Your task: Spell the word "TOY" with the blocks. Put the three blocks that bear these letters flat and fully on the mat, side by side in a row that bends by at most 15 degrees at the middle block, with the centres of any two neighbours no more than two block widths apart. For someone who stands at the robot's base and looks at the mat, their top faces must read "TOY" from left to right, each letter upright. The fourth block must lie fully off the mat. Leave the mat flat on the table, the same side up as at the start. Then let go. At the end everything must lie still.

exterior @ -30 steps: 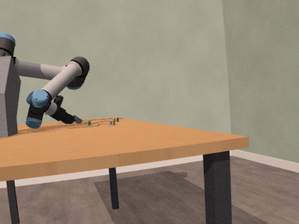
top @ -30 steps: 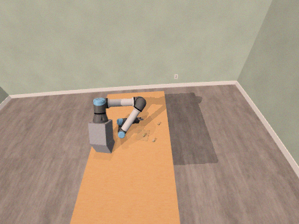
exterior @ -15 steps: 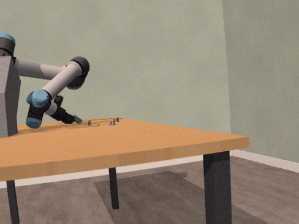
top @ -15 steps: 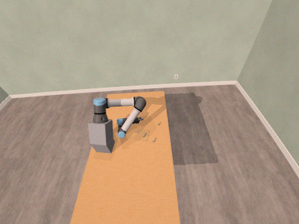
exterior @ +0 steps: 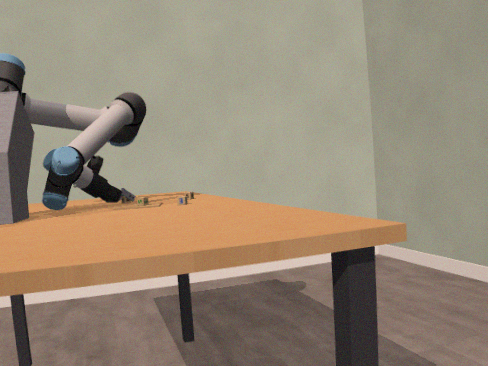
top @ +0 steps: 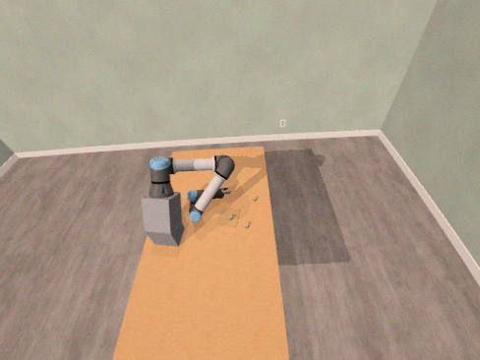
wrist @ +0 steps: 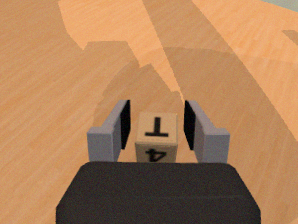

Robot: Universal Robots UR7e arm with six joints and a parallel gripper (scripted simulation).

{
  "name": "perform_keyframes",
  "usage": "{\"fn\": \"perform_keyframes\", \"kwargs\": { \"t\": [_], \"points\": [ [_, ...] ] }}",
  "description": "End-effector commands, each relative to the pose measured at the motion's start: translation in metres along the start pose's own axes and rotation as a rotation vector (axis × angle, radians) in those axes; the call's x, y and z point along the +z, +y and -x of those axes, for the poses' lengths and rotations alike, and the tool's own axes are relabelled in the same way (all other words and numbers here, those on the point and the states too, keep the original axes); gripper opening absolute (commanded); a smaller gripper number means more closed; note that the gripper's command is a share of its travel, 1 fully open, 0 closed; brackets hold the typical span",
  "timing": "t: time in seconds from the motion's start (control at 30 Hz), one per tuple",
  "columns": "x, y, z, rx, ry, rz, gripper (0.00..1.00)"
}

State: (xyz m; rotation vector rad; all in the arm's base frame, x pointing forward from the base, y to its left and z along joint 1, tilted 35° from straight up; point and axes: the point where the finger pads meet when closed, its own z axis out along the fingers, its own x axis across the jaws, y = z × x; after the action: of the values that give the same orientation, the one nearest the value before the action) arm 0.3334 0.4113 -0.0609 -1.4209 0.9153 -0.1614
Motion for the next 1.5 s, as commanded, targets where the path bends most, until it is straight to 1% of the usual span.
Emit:
{"fn": "perform_keyframes", "kwargs": {
  "t": [0.0, 1.3, 1.47],
  "points": [
    [0.0, -0.0005, 0.0, 0.0, 0.0, -0.001, 0.79],
    [0.0, -0.0005, -0.0001, 0.0, 0.0, -0.001, 0.79],
    [-0.0028, -0.0049, 0.0, 0.0, 0.0, -0.001, 0.79]
  ]
}}
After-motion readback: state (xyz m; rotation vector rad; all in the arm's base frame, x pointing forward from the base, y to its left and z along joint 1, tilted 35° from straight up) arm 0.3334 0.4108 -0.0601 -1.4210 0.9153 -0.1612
